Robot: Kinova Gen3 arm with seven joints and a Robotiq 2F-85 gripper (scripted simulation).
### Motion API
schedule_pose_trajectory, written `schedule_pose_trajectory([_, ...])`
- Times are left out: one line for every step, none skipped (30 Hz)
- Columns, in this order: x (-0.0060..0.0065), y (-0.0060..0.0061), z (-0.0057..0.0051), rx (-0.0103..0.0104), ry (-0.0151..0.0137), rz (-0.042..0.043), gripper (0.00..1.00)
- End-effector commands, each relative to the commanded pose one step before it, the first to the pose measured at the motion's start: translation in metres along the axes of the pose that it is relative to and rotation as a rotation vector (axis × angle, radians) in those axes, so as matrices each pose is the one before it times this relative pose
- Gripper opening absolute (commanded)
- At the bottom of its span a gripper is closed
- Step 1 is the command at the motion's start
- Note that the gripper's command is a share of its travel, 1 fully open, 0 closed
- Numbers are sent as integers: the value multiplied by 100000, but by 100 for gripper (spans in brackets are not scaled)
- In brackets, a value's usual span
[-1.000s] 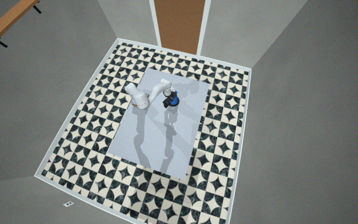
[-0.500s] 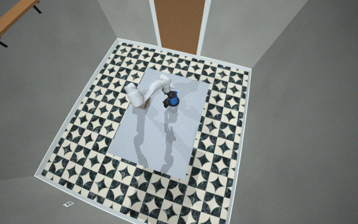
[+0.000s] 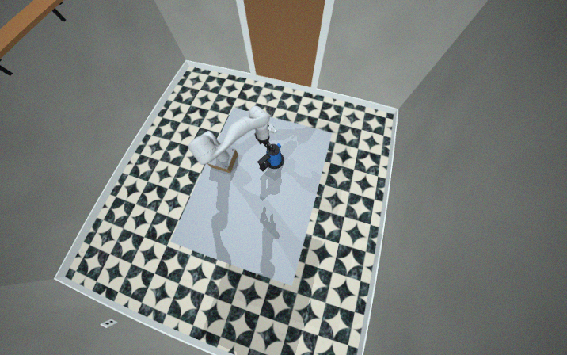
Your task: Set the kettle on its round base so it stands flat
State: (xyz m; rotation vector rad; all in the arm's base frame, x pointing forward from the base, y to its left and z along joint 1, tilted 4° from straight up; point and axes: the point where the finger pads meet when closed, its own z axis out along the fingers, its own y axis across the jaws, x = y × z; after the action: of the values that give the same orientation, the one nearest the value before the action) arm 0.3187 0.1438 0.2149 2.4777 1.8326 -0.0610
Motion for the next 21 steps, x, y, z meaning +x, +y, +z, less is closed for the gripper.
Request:
schedule_pose_trajectory([-87,361,-820,-914,269,1064,80])
schedule_pose_trajectory([0,0,-201,0,0,0,80])
schedule_pose_trajectory([0,-1,-152,1,0,-2,80])
schedule_pose_trajectory([0,-1,-108,2,1,-2,80])
schedule_pose_trajectory([0,-1,-69,1,0,-2,80])
schedule_pose_trajectory([0,-1,-37,1,0,-1,80])
schedule_pose_trajectory([0,0,-14,0,0,0,80])
schedule_pose_trajectory([0,0,-2,0,0,0,80])
schedule_pose_trajectory([0,0,0,0,0,0,80])
schedule_pose_trajectory([0,0,0,0,0,0,80])
schedule_pose_trajectory([0,0,0,0,0,0,80])
schedule_pose_trajectory([0,0,0,0,0,0,80])
schedule_pose_trajectory([0,0,0,0,0,0,80])
schedule_pose_trajectory([0,0,0,0,0,0,80])
schedule_pose_trajectory([0,0,0,0,0,0,80])
schedule_pose_trajectory([0,0,0,0,0,0,80])
schedule_pose_trajectory([0,0,0,0,0,0,80])
schedule_pose_trajectory([0,0,0,0,0,0,80])
schedule_pose_trajectory([0,0,0,0,0,0,80])
schedule_pose_trajectory([0,0,0,0,0,0,80])
schedule_pose_trajectory([0,0,0,0,0,0,80])
